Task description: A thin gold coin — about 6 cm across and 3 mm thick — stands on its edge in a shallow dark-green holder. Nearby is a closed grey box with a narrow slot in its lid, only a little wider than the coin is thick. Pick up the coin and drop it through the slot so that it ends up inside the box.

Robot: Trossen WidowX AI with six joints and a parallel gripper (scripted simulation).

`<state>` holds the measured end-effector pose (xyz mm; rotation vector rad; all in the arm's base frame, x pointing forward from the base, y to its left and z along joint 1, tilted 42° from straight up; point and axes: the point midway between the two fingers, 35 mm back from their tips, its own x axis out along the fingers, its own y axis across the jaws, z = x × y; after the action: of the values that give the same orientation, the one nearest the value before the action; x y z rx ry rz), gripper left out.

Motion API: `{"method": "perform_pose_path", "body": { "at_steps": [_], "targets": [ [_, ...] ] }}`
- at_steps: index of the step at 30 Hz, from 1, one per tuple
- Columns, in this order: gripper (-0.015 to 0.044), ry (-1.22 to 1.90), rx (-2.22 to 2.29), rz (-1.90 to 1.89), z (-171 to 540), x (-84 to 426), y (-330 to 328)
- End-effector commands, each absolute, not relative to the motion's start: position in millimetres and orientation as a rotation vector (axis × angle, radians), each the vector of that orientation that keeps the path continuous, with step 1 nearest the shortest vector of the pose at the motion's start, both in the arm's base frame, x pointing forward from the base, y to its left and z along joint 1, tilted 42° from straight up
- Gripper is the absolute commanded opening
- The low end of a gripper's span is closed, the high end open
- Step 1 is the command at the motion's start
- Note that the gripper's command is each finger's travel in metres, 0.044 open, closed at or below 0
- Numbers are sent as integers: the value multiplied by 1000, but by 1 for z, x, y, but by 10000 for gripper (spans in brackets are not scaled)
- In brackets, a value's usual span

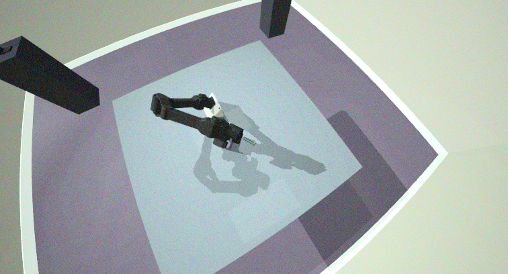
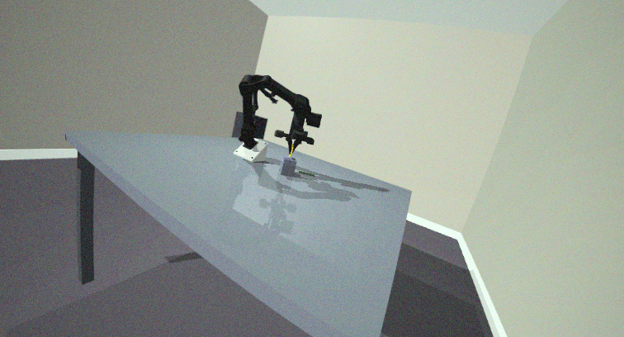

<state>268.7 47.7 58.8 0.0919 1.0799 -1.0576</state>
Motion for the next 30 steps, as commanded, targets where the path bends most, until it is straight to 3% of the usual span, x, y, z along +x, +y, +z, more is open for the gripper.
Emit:
{"method": "perform_pose_path", "body": {
  "at_steps": [1,12,18,27,30],
  "targets": [
    [0,1081,84,-1057,57,268,45],
    [0,1080,84,-1057,54,268,43],
    [158,1080,92,-1058,55,269,44],
    [161,1080,92,-1058,55,269,44],
    [239,1080,92,-1057,60,269,49]
  ]
}}
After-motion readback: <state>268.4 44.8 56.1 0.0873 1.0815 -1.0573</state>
